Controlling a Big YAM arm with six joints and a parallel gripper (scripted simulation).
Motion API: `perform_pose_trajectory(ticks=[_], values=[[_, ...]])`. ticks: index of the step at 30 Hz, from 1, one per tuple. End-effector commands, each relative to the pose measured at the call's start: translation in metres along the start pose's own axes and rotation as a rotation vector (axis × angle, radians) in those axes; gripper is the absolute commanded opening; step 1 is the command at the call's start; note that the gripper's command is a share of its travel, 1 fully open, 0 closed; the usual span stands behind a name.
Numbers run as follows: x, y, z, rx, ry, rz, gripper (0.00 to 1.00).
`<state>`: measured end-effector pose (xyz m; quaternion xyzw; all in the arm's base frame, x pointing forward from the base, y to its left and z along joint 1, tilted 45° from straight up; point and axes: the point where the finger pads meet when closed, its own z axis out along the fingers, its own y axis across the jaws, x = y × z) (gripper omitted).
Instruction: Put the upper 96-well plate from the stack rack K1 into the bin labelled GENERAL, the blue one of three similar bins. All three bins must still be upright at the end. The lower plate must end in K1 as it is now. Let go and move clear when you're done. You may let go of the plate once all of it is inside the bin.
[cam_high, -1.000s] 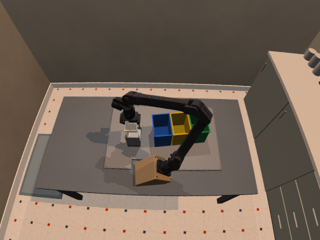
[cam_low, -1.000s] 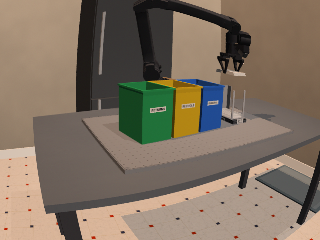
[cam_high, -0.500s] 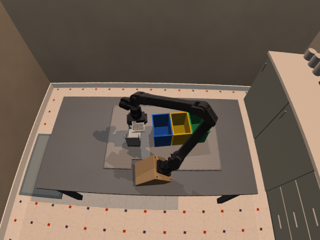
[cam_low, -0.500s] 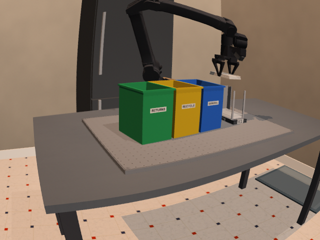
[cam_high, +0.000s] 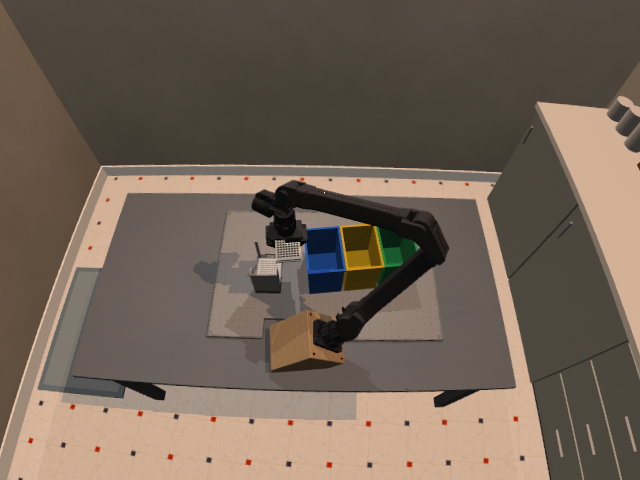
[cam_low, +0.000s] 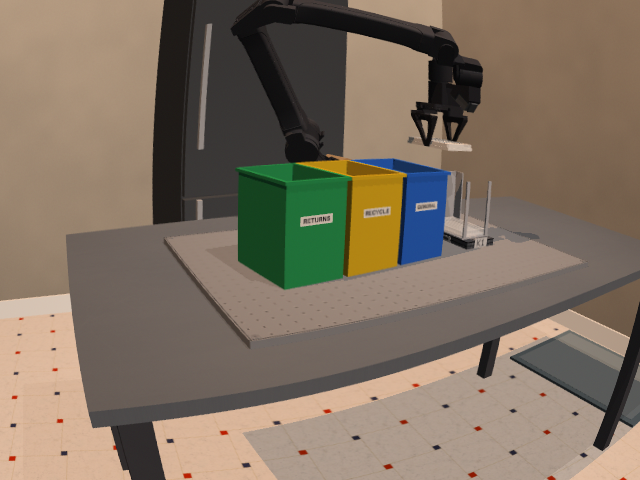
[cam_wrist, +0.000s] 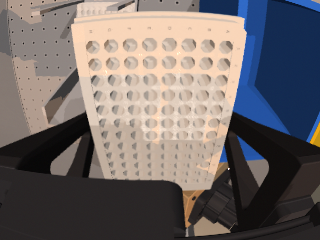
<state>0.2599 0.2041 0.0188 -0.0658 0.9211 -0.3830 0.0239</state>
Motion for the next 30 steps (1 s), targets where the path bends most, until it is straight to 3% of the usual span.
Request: perform_pose_trajectory(ticks=[1,14,15,17,30], values=[[-0.002,-0.017,-0.002,-0.003,0.005,-0.004,0.0],[-0.001,-0.053,-0.001,-0.002,0.006,-0.004,0.0],[-0.012,-0.054,-0.011,-0.023,-0.012,0.013,0.0],[-0.001,-0.063,-0.001,-0.001,0.006,-0.005,0.0],[0.0,-0.103,0.0,0.0,0.006,-0.005,0.0]])
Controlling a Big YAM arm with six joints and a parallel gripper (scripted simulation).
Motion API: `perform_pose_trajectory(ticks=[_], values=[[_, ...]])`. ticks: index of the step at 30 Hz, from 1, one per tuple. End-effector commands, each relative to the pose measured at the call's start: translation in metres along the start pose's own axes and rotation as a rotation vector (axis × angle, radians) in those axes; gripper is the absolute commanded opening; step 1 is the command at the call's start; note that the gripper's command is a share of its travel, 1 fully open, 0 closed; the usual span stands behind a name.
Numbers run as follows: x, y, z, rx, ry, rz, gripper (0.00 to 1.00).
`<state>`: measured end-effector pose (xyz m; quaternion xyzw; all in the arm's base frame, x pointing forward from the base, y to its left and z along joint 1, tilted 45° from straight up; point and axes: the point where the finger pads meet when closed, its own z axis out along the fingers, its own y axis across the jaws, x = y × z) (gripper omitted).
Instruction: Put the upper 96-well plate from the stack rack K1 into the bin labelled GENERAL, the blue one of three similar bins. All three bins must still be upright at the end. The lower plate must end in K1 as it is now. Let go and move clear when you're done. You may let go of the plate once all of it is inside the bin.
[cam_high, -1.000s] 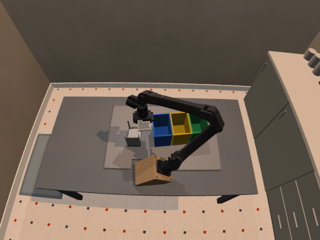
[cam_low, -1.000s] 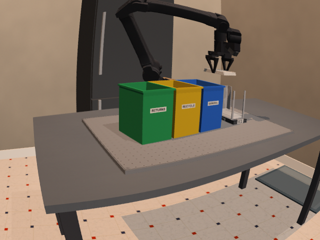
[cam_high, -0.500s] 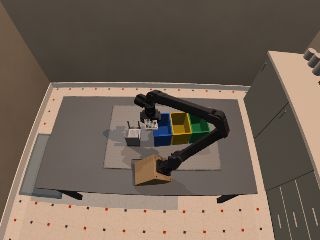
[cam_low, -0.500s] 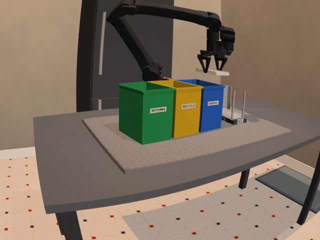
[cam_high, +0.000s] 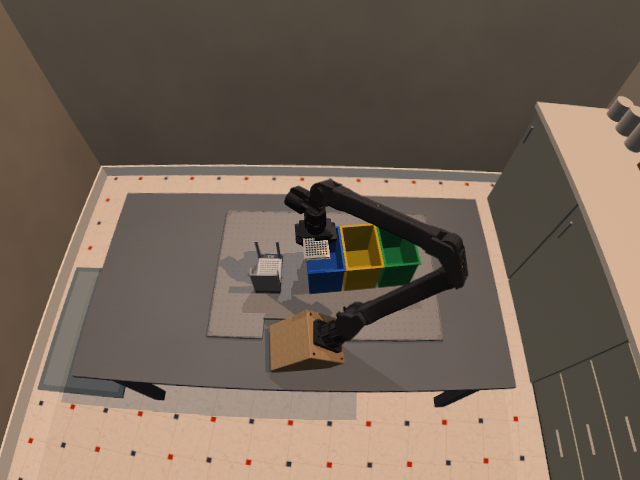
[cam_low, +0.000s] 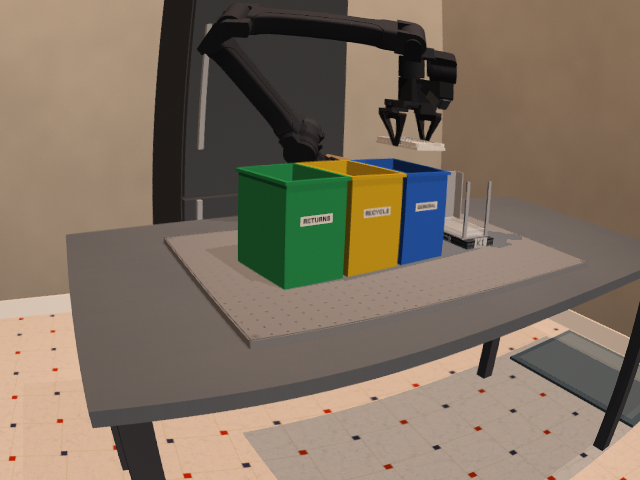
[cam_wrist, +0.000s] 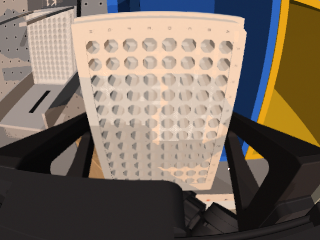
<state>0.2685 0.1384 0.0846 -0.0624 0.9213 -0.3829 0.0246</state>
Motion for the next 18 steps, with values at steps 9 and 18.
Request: perform_pose_trajectory(ticks=[9,18], values=[[-0.005,-0.037,-0.004,-0.007,-0.002,-0.004,0.0],[-0.005,-0.025,-0.008,-0.004,-0.016,-0.032,0.0]])
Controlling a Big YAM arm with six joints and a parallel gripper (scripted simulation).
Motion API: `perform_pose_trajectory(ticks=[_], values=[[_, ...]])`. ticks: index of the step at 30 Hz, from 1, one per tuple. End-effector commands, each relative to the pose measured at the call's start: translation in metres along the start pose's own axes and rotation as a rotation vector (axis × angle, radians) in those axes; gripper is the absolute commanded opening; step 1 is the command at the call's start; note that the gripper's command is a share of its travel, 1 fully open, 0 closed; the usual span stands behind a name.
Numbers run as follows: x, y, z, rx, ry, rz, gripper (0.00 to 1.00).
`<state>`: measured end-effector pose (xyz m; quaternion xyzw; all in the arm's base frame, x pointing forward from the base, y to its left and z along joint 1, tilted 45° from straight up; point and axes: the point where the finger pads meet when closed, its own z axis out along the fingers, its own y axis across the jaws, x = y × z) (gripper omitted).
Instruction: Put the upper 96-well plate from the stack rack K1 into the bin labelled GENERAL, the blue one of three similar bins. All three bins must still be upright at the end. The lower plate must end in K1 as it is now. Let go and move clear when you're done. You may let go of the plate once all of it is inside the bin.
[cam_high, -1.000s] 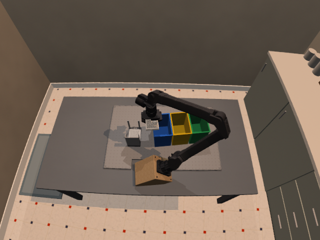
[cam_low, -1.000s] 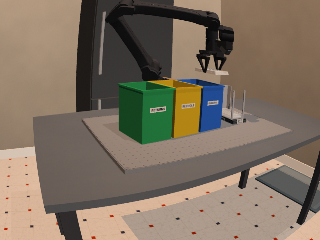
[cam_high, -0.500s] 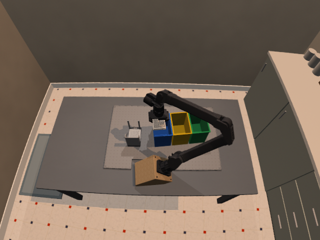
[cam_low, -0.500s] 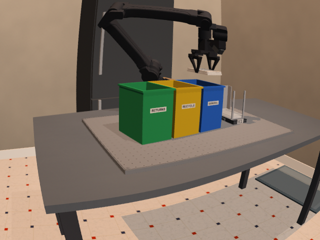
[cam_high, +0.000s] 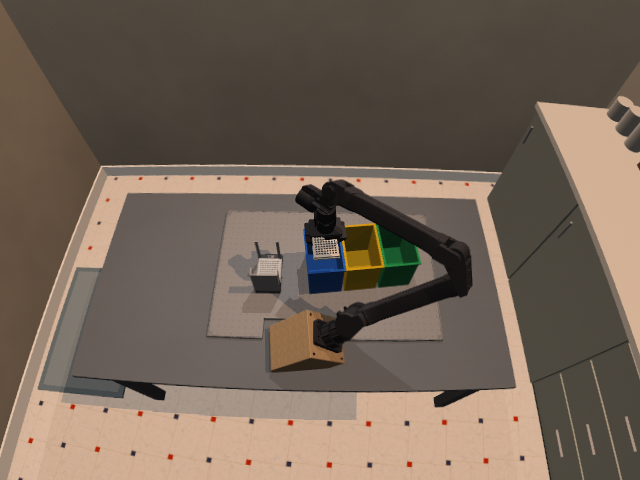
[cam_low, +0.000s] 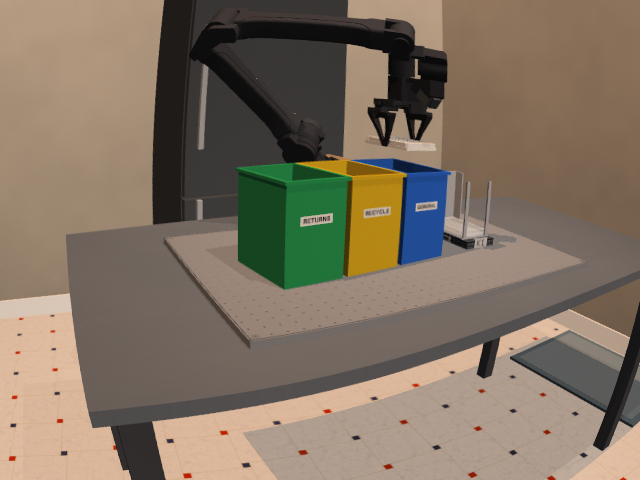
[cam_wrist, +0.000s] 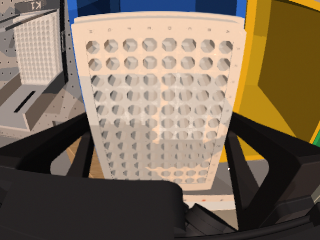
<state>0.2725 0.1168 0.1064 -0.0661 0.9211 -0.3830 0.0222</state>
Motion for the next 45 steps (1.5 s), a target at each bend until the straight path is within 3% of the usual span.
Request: perform_pose_trajectory(ticks=[1,10,14,18,20,30,32,45], values=[[-0.008,0.001,-0.01,-0.016,-0.02,0.011,0.0],[-0.007,0.002,-0.01,-0.016,-0.02,0.011,0.0],[-0.002,-0.001,0.008,-0.007,-0.005,0.005,0.0],[-0.011,0.0,0.004,-0.02,-0.019,0.018,0.0],[-0.002,0.0,0.016,-0.004,-0.001,0.001,0.0],[-0.002,0.001,0.033,-0.002,0.001,-0.001,0.0],[-0.014,0.001,0.023,-0.021,-0.02,0.021,0.0],[-0.008,0.002,0.021,-0.015,-0.02,0.011,0.0]])
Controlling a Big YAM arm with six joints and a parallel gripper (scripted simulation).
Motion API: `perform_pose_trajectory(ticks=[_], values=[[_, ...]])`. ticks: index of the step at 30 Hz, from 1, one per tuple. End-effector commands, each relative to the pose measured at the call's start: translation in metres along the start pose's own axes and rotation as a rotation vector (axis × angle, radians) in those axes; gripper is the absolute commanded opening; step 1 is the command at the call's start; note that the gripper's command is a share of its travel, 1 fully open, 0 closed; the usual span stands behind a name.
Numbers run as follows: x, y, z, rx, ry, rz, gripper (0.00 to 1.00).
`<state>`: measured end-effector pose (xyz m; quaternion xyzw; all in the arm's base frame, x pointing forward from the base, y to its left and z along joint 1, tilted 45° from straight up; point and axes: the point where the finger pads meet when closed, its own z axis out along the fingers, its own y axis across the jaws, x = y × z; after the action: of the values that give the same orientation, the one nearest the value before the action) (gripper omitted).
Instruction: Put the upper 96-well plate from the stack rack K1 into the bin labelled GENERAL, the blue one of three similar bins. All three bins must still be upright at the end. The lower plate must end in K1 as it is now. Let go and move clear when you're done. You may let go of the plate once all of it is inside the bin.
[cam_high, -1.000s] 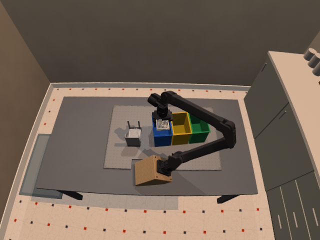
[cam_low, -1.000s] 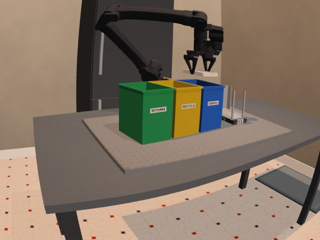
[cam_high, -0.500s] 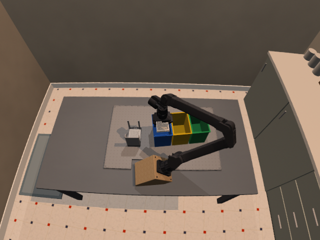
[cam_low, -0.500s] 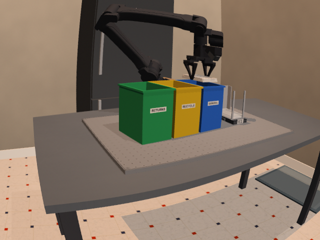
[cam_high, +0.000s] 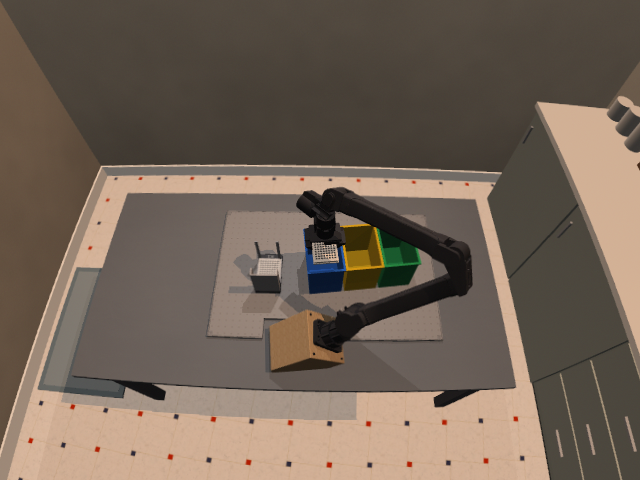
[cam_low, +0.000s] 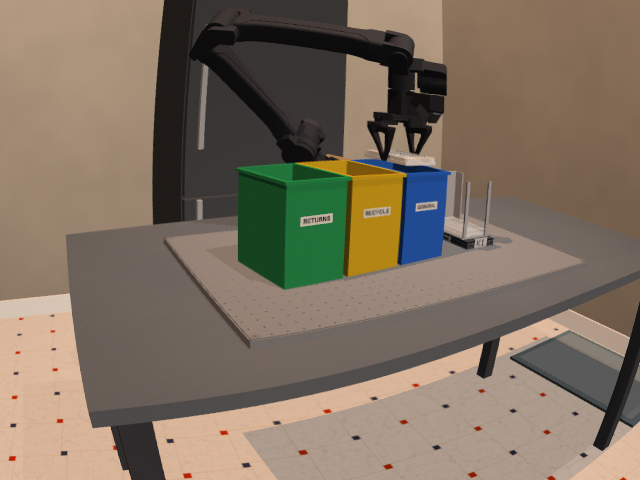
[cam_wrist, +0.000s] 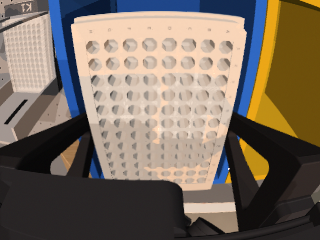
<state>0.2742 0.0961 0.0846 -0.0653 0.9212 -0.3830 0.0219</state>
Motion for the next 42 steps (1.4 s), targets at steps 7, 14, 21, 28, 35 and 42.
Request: perform_pose_trajectory(ticks=[7,14,21,28,35,42], values=[[-0.007,0.006,-0.008,-0.014,-0.031,-0.011,0.0],[-0.008,0.0,0.004,-0.009,-0.009,0.007,0.0],[-0.008,0.0,0.009,-0.009,-0.008,0.006,0.0],[-0.002,0.0,0.016,-0.002,0.0,-0.001,0.0],[-0.002,0.0,0.021,-0.001,0.001,-0.002,0.0],[-0.002,0.001,0.023,-0.003,-0.004,-0.004,0.0]])
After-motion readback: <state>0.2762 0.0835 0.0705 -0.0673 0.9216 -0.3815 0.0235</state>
